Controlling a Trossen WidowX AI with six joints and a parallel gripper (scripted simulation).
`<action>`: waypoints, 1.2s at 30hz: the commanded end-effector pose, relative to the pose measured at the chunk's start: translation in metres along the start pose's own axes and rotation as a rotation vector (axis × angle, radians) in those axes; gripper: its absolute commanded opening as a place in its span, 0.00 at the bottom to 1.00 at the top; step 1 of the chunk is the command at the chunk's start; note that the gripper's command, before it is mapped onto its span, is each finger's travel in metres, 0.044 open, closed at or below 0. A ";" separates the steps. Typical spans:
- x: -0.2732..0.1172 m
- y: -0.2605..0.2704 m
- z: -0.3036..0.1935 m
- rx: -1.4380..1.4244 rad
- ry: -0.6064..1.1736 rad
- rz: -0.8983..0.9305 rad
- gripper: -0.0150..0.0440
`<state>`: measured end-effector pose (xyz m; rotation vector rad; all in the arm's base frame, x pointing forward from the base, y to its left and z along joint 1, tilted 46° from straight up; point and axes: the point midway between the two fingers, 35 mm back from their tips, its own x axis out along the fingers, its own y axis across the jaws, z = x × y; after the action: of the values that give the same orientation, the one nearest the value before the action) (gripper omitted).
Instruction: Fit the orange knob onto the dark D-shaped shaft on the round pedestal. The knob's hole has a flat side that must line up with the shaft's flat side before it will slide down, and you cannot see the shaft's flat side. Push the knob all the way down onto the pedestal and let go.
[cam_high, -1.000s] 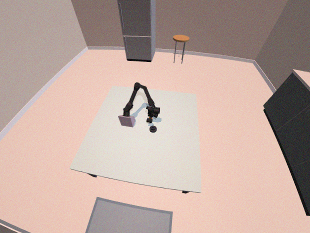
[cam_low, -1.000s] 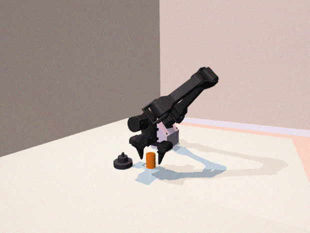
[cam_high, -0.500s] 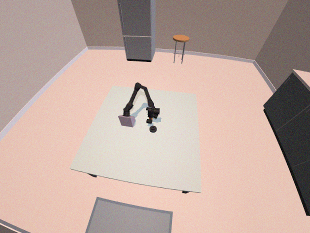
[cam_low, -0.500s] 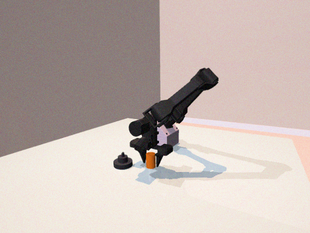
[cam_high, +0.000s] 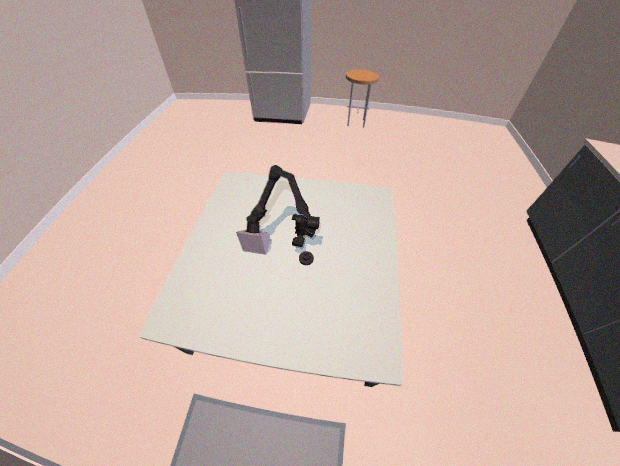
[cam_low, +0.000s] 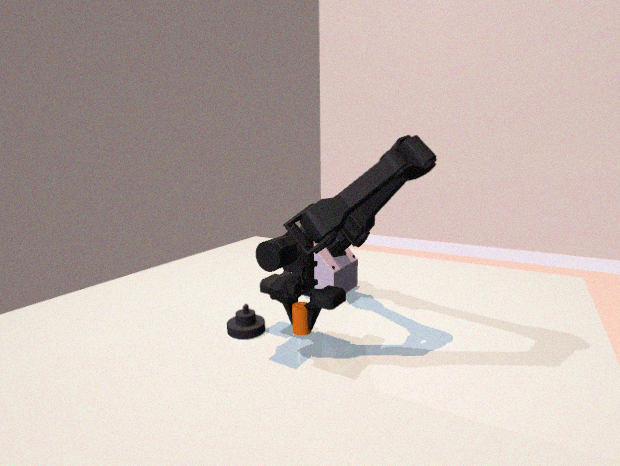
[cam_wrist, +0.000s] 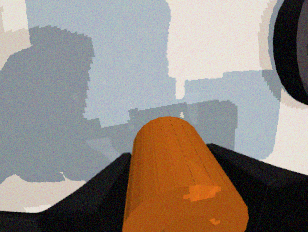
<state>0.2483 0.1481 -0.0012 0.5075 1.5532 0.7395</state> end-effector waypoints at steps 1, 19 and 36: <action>-0.020 0.000 0.008 -0.006 -0.016 -0.007 0.25; -0.131 0.013 0.006 -0.006 -0.014 -0.005 0.25; -0.125 -0.016 0.023 -0.007 -0.015 -0.006 0.25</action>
<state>0.2816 0.0575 0.0824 0.5077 1.5425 0.7373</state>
